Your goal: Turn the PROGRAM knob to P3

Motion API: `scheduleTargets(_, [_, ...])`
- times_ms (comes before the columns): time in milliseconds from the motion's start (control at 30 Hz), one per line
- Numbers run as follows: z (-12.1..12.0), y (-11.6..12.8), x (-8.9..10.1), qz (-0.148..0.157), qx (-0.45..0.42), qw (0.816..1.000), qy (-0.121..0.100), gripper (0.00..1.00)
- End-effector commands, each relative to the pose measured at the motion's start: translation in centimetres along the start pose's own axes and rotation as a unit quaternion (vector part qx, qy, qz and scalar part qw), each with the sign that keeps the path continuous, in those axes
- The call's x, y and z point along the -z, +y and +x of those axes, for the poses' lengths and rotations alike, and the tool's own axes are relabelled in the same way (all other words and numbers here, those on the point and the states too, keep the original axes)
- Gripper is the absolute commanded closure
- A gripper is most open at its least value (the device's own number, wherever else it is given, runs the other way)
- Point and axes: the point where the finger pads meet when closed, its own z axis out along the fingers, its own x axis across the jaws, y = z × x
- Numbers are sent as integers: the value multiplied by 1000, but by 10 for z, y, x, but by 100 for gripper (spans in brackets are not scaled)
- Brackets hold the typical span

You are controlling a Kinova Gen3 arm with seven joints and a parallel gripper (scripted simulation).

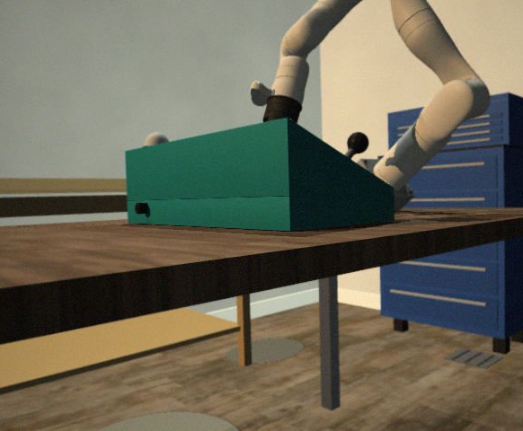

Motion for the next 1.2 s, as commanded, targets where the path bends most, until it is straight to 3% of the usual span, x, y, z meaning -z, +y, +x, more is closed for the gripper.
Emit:
scheduleTargets(0, [0, 6, -4, -8, 0, 1000, 1, 0])
scheduleTargets(400, [0, 6, -4, -8, 0, 1000, 1, 0])
scheduleTargets(433, [0, 6, -4, -8, 0, 1000, 1, 100])
scheduleTargets(1167, [0, 6, -4, -8, 0, 1000, 1, 100])
